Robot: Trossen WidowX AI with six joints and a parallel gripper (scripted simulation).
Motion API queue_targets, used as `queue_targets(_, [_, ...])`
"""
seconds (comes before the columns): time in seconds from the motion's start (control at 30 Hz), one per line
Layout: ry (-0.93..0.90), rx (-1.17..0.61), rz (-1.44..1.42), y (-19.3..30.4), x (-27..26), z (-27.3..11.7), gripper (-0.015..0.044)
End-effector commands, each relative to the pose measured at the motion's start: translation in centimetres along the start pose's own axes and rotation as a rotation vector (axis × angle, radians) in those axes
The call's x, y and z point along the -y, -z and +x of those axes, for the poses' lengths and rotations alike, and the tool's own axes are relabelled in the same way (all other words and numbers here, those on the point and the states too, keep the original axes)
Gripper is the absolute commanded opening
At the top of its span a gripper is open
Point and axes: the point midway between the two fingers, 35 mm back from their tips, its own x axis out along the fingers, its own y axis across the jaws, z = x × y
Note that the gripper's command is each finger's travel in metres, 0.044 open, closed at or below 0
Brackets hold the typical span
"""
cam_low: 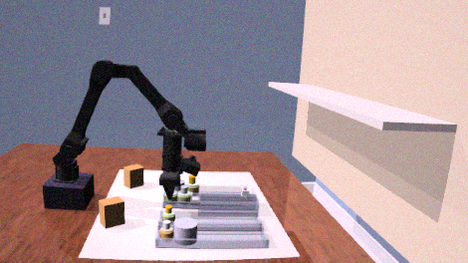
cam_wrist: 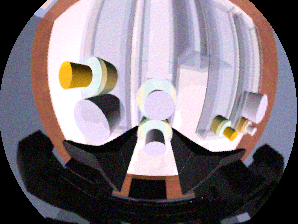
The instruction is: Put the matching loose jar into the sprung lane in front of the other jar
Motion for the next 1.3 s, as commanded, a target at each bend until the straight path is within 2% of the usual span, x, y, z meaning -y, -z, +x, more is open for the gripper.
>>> queue_targets(0.0, [-0.004, 0.011, -0.005, 0.0, 0.0, 0.0, 0.0000])
queue_targets(0.4, [-0.004, 0.011, -0.005, 0.2, 0.0, 0.0, 0.0000])
queue_targets(0.77, [-0.004, 0.011, -0.005, 0.1, 0.0, 0.0, 0.0289])
queue_targets(0.8, [-0.004, 0.011, -0.005, 0.1, 0.0, 0.0, 0.0300])
queue_targets(1.27, [-0.004, 0.011, -0.005, 0.3, 0.1, -2.0, 0.0300])
